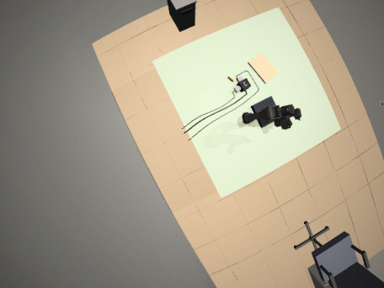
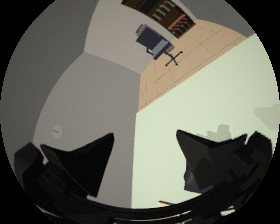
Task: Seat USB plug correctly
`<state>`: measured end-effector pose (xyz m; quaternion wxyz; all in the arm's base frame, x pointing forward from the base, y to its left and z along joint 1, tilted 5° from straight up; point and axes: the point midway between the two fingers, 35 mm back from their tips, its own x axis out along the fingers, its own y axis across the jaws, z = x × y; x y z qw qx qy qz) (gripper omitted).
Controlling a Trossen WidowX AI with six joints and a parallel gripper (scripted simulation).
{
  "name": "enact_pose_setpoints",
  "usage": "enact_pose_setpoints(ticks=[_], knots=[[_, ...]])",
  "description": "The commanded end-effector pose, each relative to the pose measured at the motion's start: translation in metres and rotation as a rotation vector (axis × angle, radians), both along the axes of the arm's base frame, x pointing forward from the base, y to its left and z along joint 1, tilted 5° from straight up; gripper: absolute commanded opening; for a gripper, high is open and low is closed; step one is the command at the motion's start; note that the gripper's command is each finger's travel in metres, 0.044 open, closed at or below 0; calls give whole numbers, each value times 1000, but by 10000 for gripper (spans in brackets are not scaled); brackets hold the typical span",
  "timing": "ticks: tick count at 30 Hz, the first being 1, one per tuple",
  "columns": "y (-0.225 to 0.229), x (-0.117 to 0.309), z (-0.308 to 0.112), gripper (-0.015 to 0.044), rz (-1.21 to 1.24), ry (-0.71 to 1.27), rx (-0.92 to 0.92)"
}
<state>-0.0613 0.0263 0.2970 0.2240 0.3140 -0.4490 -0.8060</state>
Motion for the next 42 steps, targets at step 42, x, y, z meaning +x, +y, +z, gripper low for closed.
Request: enact_pose_setpoints(ticks=[42], knots=[[-68,345,-110,440,1615,118,1196]])
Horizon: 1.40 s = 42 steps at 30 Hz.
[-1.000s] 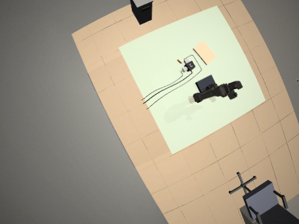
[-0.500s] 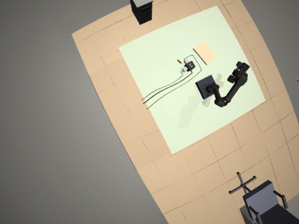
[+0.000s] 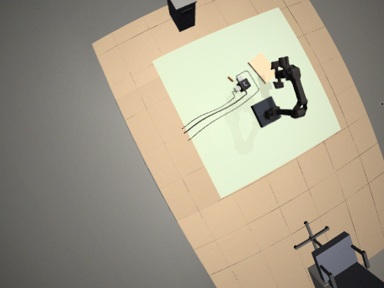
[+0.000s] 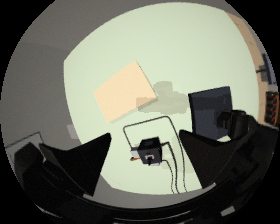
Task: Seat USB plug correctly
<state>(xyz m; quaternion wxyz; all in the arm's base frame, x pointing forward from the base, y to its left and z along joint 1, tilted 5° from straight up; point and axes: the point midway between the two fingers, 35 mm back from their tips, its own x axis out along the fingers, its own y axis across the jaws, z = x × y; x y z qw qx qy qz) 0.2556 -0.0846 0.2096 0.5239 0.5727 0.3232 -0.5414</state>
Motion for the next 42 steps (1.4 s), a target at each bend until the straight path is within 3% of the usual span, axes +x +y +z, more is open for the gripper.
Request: enact_pose_setpoints(ticks=[1,7,10,42], knots=[[55,34,-30,440,154,93,57],[133,53,-74,440,329,232,89],[150,56,-82,440,360,257,91],[151,59,-104,440,361,259,91]])
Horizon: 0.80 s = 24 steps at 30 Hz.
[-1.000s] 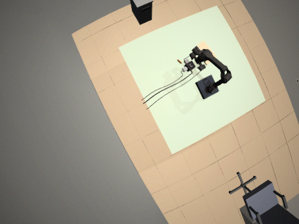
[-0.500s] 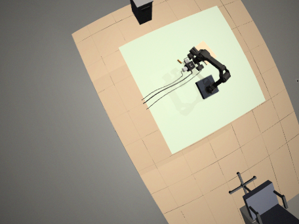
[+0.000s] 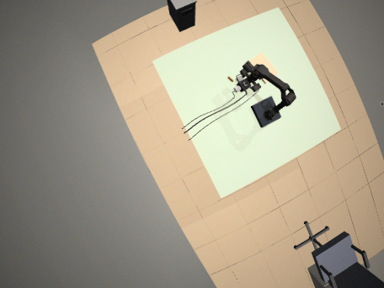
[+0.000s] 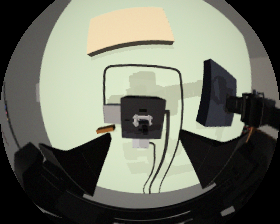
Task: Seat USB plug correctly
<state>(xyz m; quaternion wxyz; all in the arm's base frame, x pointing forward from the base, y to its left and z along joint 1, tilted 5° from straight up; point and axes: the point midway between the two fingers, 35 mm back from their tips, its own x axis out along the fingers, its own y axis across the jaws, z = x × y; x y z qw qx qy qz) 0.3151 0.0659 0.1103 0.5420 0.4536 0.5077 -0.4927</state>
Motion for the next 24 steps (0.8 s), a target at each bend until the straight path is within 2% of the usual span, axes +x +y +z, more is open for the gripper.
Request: enact_pose_setpoints(ticks=[1,13,24], knots=[[0,-1,-5,440,-1,2,4],[0,-1,-14,440,-1,2,4],[-1,0,-12,151,-2,1,0]])
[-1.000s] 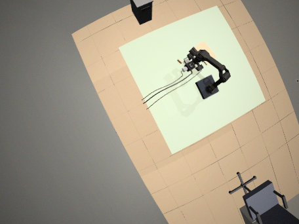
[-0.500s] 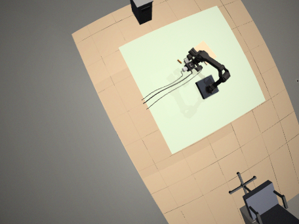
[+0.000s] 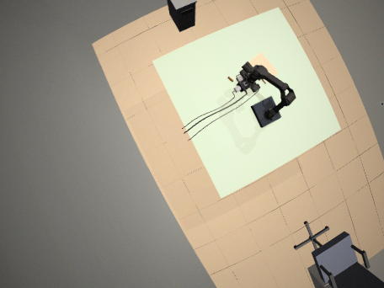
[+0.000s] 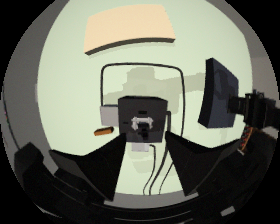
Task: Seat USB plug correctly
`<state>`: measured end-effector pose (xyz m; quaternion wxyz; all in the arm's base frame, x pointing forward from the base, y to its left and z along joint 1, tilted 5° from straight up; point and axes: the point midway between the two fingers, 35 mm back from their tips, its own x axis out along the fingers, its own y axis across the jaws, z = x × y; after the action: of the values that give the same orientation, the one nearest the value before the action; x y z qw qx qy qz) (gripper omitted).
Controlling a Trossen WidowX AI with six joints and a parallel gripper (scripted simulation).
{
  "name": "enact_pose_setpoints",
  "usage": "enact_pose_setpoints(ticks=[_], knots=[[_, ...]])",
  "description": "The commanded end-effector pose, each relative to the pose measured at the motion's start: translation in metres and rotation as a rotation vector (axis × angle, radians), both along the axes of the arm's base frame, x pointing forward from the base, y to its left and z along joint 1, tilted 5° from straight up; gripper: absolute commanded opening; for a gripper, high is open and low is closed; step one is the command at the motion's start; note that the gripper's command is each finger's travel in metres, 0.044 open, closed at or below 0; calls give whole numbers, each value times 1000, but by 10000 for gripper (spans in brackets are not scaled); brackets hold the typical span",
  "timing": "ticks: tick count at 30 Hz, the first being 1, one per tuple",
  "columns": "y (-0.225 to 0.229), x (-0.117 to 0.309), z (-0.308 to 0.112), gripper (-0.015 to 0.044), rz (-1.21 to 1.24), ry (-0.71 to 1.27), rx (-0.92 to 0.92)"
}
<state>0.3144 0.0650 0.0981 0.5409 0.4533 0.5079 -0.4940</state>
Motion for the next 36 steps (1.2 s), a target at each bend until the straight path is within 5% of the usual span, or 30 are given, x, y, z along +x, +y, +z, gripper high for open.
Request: enact_pose_setpoints(ticks=[1,6,36], knots=[[0,0,0,125,0,-2,0],[0,0,0,0,0,-2,0],[1,0,8,0,0,-1,0]])
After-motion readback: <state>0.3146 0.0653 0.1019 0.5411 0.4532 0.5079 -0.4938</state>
